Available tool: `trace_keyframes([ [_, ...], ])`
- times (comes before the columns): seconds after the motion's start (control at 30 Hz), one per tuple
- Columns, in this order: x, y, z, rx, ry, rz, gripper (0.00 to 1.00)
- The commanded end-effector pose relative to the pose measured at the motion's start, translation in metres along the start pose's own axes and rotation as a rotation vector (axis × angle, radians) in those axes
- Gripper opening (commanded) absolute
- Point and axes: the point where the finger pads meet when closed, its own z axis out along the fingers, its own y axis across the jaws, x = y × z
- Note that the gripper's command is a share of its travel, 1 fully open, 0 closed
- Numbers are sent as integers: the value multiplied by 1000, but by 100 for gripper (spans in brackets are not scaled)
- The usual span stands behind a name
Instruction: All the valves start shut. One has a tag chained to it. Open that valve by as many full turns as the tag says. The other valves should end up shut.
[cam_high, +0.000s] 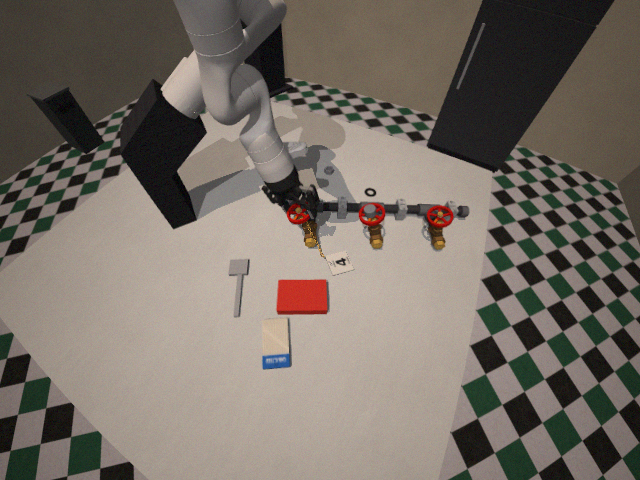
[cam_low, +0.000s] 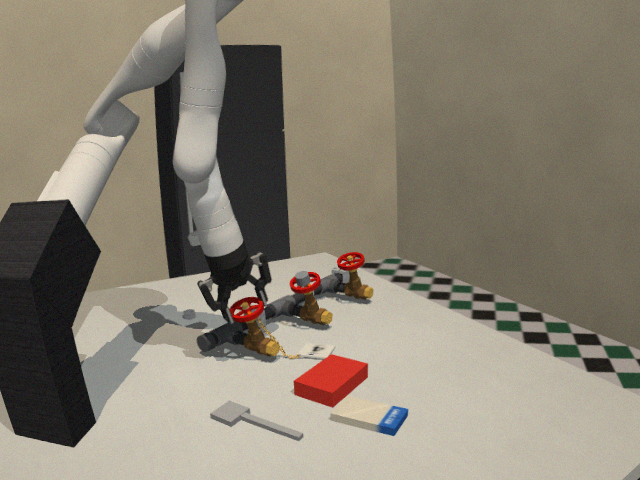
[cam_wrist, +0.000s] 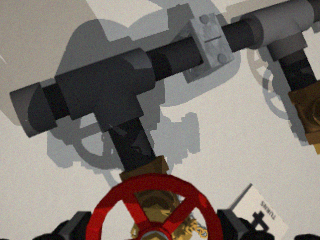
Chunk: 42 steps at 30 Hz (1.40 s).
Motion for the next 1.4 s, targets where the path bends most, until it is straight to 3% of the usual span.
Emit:
trace_keyframes([
  [0.0,-2,1,1,-2,-2,10,75],
  [0.77,-2,1,1,-1,-2,-21,75],
  [1.37,0,0,0,0,0,-214,75],
])
